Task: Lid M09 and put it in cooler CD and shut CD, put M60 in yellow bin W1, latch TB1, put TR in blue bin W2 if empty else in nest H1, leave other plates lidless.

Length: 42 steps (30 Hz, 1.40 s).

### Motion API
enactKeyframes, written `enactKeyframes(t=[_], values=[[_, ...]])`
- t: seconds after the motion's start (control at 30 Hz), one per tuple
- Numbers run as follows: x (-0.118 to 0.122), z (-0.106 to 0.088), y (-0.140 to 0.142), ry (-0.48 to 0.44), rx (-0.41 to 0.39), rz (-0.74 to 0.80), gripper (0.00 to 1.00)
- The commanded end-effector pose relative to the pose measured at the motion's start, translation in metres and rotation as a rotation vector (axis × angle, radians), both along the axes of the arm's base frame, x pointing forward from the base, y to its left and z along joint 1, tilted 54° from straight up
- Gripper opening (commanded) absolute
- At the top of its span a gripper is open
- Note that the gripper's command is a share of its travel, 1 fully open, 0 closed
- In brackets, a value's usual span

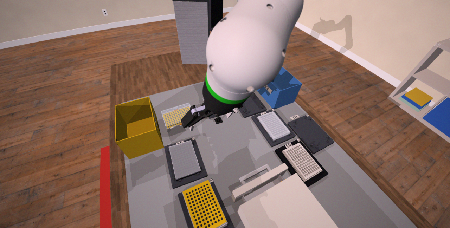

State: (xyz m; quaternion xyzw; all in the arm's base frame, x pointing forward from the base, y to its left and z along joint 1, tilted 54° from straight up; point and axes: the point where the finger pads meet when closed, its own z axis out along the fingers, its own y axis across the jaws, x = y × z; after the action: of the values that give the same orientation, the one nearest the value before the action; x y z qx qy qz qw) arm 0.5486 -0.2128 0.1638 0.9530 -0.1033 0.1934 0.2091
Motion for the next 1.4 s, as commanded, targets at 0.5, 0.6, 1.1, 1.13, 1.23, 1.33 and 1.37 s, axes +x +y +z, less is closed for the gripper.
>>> enactKeyframes(t=[0.5,0.6,1.1,1.13,1.23,1.33,1.37], values=[[0.057,0.032,0.026,0.001,0.0,0.0,0.87],[0.067,0.037,0.031,0.001,0.0,0.0,0.87],[0.109,0.061,0.05,0.001,0.0,0.0,0.87],[0.112,0.063,0.052,0.001,0.0,0.0,0.87],[0.122,0.068,0.056,0.001,0.0,0.0,0.87],[0.128,0.072,0.06,0.001,0.0,0.0,0.87],[0.128,0.072,0.06,0.001,0.0,0.0,0.87]])
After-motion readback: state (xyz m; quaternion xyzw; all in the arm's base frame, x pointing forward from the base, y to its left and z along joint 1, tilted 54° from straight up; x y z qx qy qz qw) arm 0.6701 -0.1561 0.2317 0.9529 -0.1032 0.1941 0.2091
